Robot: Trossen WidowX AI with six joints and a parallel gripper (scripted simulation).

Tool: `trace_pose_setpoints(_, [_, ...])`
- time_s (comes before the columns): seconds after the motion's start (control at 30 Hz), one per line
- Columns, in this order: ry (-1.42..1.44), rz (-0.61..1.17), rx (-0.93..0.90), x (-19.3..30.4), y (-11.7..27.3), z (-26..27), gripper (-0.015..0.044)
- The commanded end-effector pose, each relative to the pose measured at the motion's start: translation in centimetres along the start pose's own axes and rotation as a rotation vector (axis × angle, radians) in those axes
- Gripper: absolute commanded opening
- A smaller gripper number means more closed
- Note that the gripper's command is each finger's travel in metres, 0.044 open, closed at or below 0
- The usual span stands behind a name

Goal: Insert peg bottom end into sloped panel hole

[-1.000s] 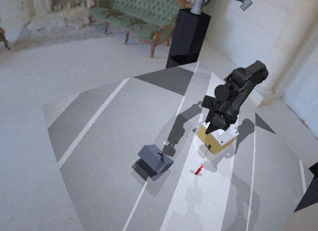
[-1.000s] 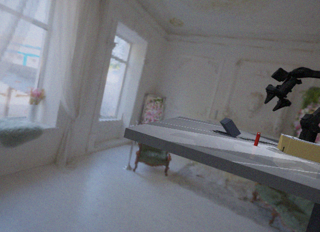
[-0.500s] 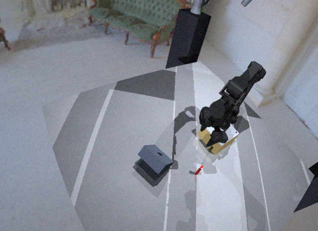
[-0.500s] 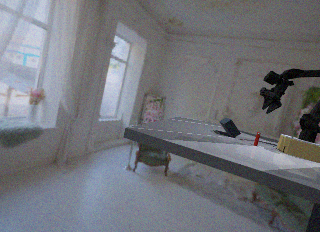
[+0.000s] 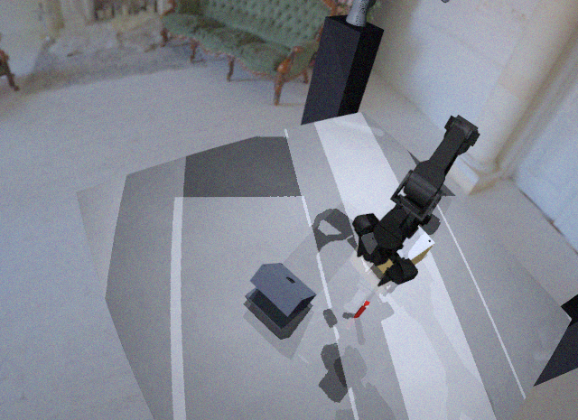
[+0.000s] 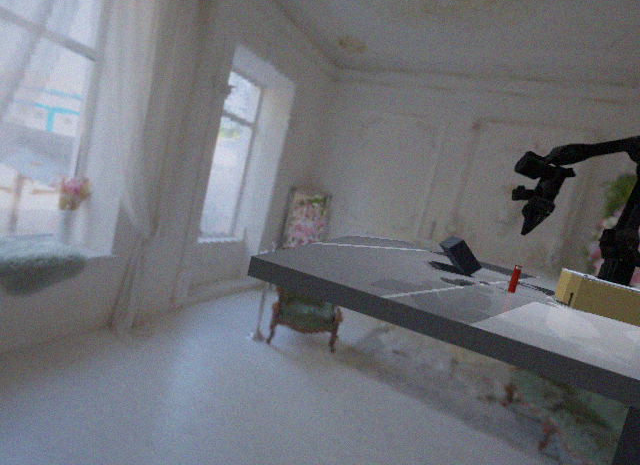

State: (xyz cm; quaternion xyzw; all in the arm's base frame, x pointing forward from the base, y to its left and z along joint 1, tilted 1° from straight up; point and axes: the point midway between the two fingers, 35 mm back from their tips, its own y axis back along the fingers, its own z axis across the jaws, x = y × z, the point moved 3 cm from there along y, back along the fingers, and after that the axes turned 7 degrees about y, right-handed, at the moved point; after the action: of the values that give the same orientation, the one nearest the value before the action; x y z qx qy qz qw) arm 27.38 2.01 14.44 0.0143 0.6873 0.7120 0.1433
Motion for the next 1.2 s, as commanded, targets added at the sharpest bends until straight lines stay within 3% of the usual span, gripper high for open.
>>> trace_pose_setpoints(0.0, [0.091, 0.027, 0.005, -0.3, -1.1, 0.7, 0.044])
trace_pose_setpoints(0.67, [0.614, 0.171, -0.008, 0.4, -7.2, 4.5, 0.044])
trace_pose_setpoints(1.17, [0.631, 0.176, -0.009, 0.5, -8.8, 4.6, 0.044])
